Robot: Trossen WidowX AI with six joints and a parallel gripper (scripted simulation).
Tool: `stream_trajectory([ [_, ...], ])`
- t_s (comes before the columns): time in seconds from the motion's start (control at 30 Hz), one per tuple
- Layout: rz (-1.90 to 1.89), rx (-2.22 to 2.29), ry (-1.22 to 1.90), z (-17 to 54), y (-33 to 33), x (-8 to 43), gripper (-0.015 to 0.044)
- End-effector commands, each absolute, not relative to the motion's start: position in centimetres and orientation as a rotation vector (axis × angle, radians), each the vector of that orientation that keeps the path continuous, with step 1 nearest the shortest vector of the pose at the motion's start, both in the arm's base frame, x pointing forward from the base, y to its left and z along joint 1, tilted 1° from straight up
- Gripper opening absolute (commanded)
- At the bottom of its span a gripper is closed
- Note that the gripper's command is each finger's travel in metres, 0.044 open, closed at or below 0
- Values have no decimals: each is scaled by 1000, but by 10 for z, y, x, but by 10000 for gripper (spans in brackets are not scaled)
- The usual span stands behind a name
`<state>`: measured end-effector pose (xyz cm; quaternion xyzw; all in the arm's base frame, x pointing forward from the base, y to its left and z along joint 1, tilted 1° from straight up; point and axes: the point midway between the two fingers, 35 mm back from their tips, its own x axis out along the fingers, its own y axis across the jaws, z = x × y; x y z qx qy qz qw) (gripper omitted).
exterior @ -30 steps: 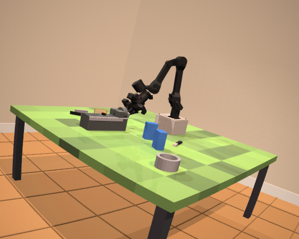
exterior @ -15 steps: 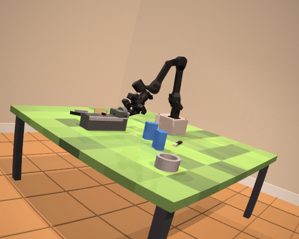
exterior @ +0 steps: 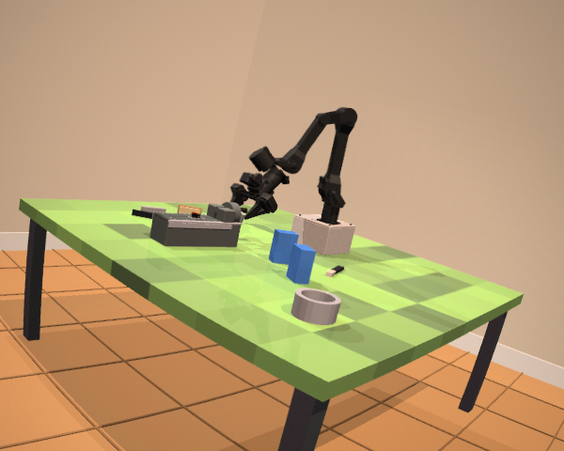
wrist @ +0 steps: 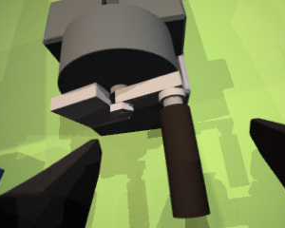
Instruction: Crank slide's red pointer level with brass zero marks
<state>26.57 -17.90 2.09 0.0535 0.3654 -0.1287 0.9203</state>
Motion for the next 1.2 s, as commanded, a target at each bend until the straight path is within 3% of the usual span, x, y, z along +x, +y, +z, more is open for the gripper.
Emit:
stream_trajectory([
  [0.0, -266, 103, 742, 35, -181, 268, 440],
  [0.77, -269, 104, 744, 136, -179, 264, 440],
  [1.17, -312, 61, 781, 146, -194, 330, 440],
])
